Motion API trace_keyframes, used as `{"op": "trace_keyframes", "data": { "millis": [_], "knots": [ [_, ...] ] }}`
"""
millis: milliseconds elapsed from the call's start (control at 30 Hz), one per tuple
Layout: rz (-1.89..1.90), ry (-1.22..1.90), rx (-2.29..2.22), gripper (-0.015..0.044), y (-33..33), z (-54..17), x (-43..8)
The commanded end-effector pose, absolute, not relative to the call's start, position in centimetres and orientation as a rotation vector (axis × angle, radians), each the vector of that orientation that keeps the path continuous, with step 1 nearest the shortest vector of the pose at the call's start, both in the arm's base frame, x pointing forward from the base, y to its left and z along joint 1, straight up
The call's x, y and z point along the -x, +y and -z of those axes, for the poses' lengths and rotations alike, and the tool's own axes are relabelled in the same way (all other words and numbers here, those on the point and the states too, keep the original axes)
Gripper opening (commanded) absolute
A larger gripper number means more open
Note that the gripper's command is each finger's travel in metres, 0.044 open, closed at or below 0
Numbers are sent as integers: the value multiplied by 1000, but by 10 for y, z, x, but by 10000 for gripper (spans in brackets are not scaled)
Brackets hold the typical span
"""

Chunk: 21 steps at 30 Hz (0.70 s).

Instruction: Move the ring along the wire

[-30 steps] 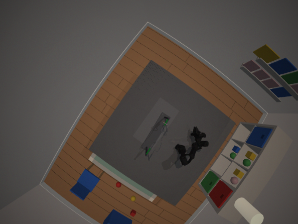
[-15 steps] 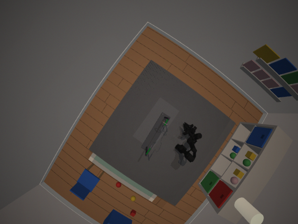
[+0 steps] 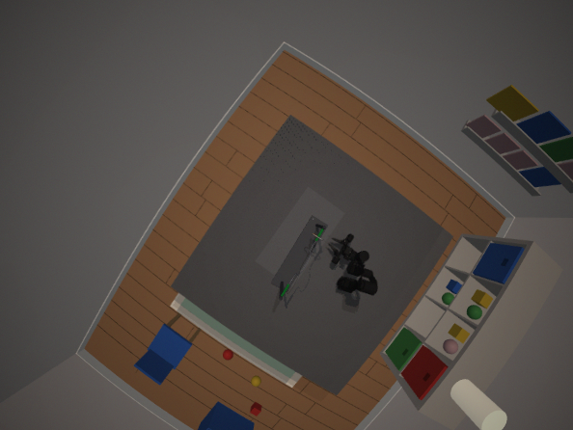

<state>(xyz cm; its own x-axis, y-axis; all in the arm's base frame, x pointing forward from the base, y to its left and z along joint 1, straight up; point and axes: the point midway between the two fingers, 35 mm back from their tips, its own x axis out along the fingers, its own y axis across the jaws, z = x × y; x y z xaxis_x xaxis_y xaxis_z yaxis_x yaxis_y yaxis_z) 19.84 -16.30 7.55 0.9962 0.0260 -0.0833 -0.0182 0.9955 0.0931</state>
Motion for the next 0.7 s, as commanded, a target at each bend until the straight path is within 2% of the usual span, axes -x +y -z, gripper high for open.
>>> {"op": "trace_keyframes", "data": {
  "millis": [0,200,667],
  "knots": [
    [-73,83,16,160,-147,-72,-207],
    [-73,84,17,160,-148,-74,-209],
    [-73,78,18,160,-144,-119,-256]
  ]
}}
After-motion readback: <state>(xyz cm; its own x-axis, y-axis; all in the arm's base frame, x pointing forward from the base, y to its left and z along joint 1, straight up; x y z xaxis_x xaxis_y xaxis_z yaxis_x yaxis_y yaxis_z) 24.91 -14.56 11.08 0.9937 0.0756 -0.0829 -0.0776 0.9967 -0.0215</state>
